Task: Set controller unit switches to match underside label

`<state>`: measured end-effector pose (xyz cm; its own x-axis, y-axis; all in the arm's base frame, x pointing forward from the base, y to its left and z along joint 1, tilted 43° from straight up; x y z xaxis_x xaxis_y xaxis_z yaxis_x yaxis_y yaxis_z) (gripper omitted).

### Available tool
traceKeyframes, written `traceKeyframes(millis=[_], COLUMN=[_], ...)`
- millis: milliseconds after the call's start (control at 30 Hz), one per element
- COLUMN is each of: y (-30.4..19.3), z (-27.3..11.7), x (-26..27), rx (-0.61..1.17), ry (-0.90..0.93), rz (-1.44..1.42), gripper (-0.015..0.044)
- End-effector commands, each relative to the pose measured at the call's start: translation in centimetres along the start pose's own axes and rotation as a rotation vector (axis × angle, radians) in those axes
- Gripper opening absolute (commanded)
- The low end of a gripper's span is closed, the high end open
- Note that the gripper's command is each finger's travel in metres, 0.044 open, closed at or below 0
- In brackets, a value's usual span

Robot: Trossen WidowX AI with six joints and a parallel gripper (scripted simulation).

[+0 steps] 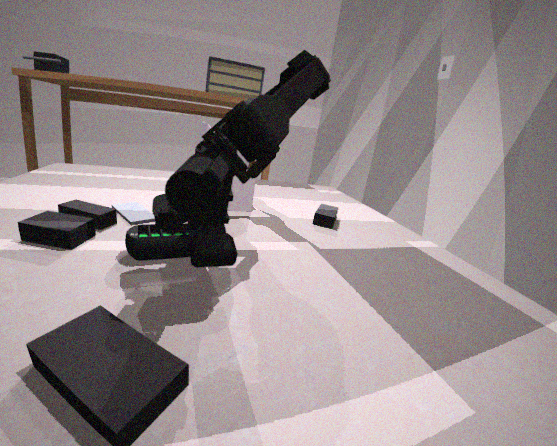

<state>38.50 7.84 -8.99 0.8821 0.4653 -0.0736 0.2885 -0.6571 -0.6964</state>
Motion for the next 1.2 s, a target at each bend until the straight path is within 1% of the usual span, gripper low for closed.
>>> traceKeyframes(millis=[0, 833, 1167], y=[0.2, -0.3, -0.3], z=[0.7, 1.5, 1.6], x=[-0.9, -3.9, -4.0], rx=[0.006, 0.006, 0.006], ry=[-0.020, -0.022, -0.022], rz=[0.010, 0.012, 0.012], gripper=[0.0000, 0.0000, 0.0000])
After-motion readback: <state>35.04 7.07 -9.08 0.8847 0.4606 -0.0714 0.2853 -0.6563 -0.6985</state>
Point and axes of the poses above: the point midway between the two fingers, 35 mm back from their tips, its own z axis out along the fingers, its own x axis across the jaws, y = z × x, the point moved 8 cm from there along -z, back along the fingers, and after that the axes turned 7 degrees about -z, right-handed, at the moved point
